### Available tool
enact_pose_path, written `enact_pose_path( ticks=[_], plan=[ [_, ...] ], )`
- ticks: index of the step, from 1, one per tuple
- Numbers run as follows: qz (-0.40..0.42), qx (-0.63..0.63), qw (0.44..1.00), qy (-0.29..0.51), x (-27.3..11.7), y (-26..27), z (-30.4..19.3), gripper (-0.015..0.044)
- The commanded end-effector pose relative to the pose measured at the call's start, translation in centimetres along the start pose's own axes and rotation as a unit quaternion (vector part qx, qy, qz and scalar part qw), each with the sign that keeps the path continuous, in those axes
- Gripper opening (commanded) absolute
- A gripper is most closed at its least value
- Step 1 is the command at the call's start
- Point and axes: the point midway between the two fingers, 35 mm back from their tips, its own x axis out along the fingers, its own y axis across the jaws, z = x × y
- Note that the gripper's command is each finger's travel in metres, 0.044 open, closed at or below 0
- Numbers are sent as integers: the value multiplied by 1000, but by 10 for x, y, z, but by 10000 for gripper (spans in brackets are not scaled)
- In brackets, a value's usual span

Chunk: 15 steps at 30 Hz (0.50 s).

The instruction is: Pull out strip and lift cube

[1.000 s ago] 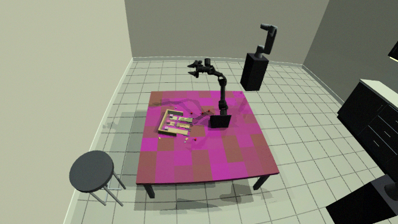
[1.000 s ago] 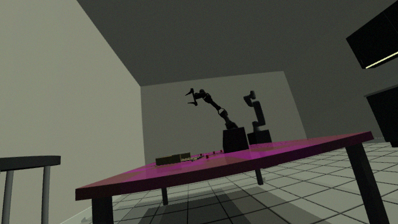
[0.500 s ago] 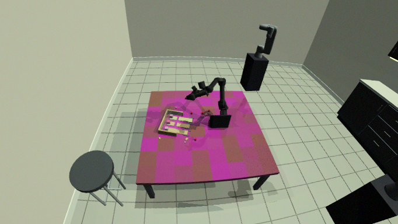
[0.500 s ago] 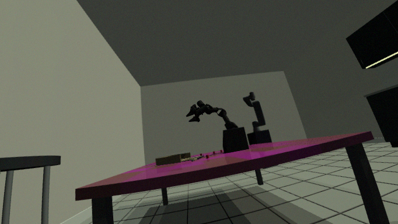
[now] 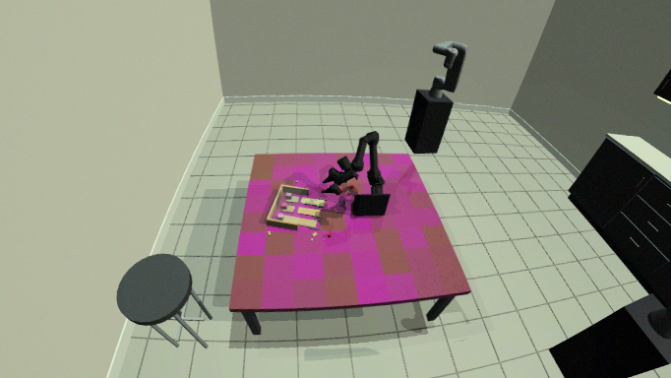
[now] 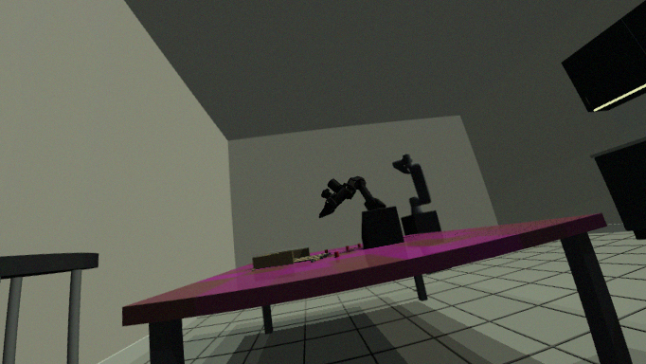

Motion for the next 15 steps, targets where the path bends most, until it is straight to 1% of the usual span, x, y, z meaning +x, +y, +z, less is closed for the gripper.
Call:
enact_pose_path(
  ticks=[1,12,15],
  plan=[
    [2,-9,1000,4,0,1,-5,400],
    [2,-9,1000,4,0,1,-5,400],
    [8,-4,1000,24,10,8,-1,321]
  ],
)
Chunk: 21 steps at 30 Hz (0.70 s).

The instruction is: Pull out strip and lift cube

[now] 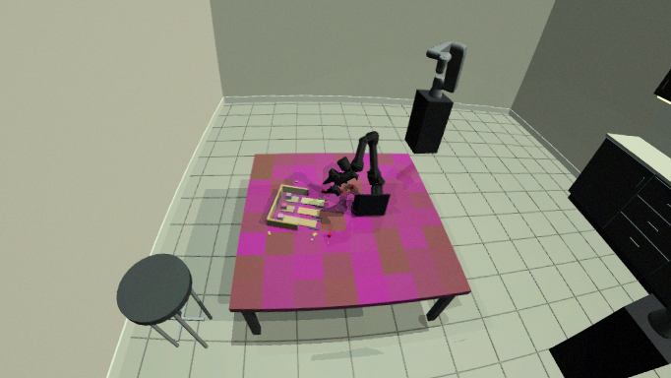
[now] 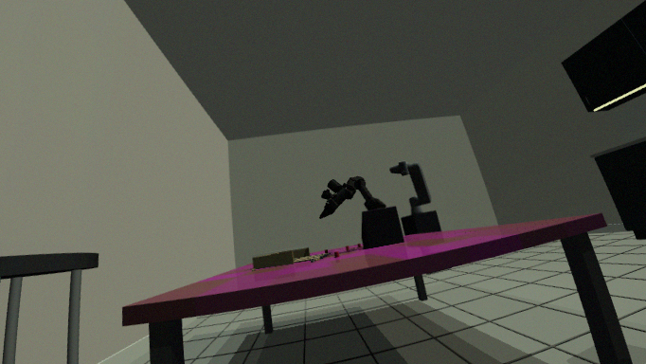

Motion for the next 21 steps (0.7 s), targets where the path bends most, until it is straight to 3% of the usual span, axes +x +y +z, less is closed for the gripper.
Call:
enact_pose_path(
  ticks=[1,12,21],
  plan=[
    [11,8,1000,29,15,11,7,295],
    [32,58,978,198,83,58,16,6],
    [3,100,934,343,125,86,-2,0]
  ],
)
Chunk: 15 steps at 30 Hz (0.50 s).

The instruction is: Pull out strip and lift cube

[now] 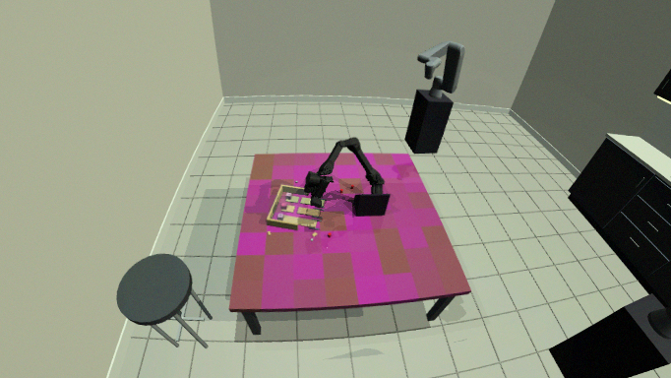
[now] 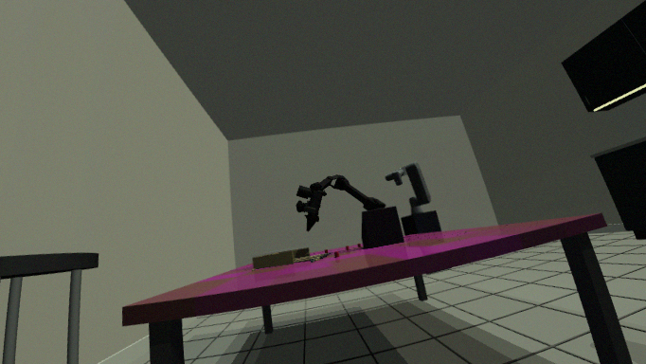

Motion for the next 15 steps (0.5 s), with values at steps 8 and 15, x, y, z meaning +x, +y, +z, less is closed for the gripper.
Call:
enact_pose_path(
  ticks=[8,15],
  plan=[
    [-78,70,977,185,56,22,-15,0],
    [-80,71,977,187,56,22,-16,0]
  ],
)
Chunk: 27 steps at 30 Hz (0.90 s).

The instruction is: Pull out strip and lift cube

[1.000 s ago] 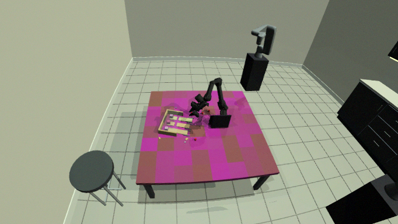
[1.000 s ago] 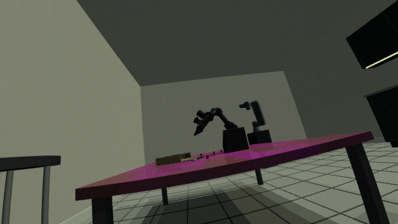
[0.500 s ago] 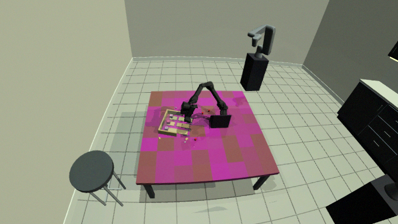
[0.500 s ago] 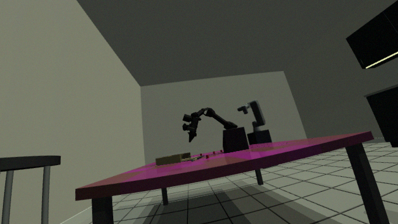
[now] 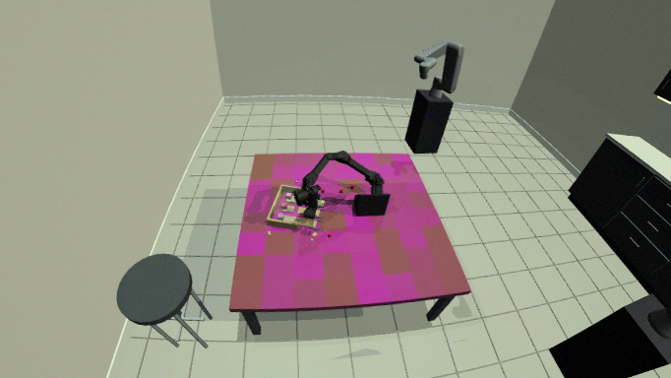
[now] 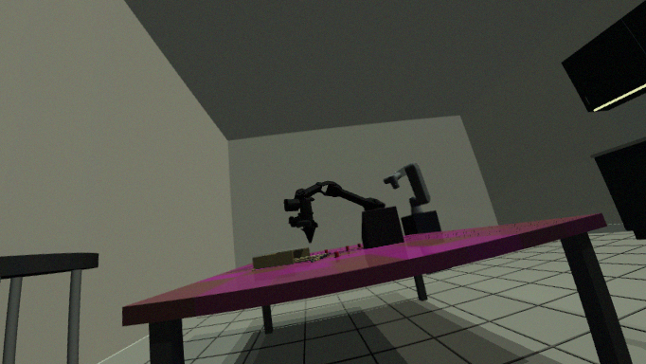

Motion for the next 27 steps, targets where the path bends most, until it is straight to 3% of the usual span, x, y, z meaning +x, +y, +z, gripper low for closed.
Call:
enact_pose_path(
  ticks=[1,27],
  plan=[
    [-4,8,1000,10,2,2,0,0],
    [-5,8,1000,10,43,3,-1,0]
  ],
)
